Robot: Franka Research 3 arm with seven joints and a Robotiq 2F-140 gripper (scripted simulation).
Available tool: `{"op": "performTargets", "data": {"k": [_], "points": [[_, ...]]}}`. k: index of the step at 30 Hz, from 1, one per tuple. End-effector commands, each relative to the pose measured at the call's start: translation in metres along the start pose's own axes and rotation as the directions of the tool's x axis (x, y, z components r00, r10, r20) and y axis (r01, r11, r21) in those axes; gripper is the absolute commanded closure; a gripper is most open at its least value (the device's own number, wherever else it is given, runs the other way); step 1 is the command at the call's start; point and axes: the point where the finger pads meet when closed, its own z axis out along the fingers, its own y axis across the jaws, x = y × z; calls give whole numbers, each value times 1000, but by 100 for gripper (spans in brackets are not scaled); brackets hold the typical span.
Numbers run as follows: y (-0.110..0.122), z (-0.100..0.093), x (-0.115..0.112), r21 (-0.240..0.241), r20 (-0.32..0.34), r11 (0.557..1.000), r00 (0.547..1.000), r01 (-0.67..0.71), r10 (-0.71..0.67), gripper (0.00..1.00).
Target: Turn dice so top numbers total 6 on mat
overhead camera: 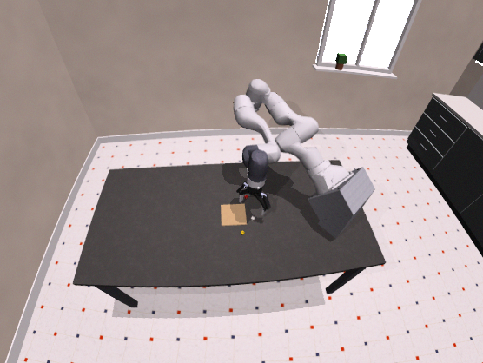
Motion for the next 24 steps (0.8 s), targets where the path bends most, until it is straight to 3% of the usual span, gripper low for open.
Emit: {"op": "performTargets", "data": {"k": [1,9,24], "points": [[22,1,-19,-21,-1,996,996,-90,90,0],[37,0,-33,-21,-1,996,996,-90,90,0],[38,0,-34,-21,-1,996,996,-90,90,0]]}}
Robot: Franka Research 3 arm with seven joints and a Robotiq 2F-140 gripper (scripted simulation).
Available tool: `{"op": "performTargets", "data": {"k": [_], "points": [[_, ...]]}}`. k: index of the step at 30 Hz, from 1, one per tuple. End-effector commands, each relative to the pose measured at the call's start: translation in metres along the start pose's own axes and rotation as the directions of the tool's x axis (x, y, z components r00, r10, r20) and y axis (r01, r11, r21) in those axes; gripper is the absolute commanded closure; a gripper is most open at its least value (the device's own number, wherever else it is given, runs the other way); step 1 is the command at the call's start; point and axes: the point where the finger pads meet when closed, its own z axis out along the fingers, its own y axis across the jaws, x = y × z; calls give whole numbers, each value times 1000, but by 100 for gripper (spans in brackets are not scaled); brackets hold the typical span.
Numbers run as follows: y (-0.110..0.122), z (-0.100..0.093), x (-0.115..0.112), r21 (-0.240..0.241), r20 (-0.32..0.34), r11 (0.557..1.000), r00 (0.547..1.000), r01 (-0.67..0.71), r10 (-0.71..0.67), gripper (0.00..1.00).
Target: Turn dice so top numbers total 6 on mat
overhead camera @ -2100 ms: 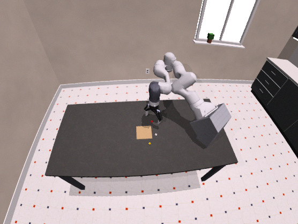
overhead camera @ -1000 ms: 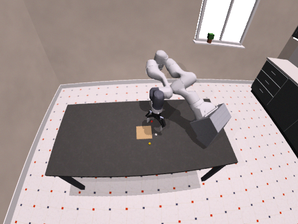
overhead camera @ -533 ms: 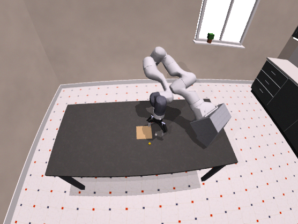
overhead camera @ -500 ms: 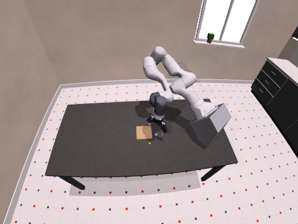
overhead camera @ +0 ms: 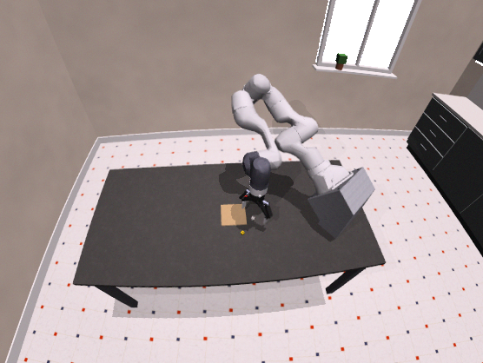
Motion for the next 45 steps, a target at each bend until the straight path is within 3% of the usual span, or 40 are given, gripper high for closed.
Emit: {"op": "performTargets", "data": {"k": [1,38,45], "points": [[3,-1,-3,-8,5,1000,1000,-18,18,0],[3,-1,-3,-8,5,1000,1000,-18,18,0],[4,-1,-12,-8,5,1000,1000,-18,18,0]]}}
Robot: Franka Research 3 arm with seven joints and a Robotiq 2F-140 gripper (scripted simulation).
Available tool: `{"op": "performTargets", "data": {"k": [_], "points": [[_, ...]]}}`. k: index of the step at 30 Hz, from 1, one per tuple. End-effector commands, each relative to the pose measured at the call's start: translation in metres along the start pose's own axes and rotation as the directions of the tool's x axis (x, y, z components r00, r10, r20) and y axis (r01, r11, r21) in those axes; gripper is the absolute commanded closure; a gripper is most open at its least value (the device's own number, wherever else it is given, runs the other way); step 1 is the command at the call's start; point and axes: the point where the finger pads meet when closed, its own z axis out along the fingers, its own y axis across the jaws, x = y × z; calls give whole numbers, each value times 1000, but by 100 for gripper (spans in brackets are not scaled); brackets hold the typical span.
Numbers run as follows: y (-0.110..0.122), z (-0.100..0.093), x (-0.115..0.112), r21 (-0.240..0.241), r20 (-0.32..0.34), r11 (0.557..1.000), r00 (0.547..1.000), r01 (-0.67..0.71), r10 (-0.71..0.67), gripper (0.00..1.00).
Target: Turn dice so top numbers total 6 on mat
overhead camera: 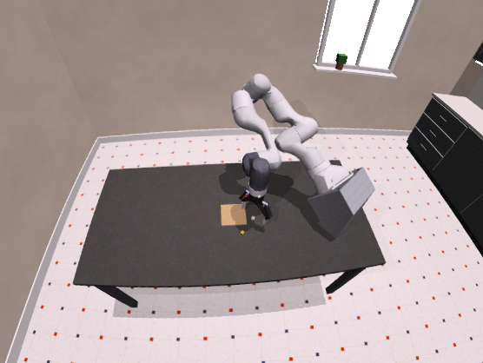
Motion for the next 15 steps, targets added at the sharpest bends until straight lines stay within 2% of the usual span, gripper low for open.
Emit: {"op": "performTargets", "data": {"k": [1,12,15], "points": [[4,-1,-11,-6,4,1000,1000,0,1,0],[15,-2,-93,-6,4,1000,1000,-1,1,0],[16,-2,-98,-6,4,1000,1000,-1,1,0]]}}
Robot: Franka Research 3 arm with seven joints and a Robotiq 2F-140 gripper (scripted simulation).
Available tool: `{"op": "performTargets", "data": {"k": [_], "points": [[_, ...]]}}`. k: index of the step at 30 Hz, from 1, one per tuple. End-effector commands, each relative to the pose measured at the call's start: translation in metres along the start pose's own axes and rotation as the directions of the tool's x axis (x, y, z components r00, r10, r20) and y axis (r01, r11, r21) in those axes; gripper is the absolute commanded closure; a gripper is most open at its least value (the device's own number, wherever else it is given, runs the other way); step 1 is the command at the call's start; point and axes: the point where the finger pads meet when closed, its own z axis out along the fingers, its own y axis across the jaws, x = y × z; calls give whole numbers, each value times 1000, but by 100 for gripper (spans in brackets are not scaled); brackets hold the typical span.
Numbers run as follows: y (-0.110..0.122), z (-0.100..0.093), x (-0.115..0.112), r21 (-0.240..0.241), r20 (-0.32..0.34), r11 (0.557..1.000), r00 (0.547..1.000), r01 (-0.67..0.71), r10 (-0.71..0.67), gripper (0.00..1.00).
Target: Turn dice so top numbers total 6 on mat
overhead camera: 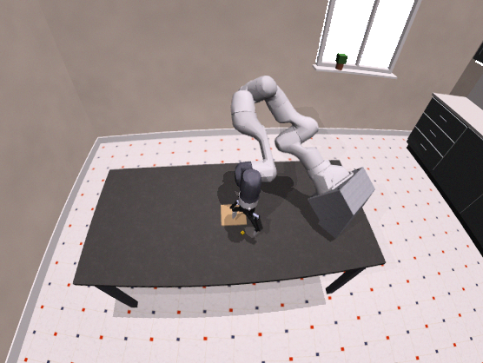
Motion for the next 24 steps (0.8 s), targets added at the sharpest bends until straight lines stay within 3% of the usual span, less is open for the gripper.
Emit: {"op": "performTargets", "data": {"k": [1,24], "points": [[12,3,-15,-31,-11,999,999,33,-34,0],[13,3,-20,-31,-11,999,999,33,-34,0]]}}
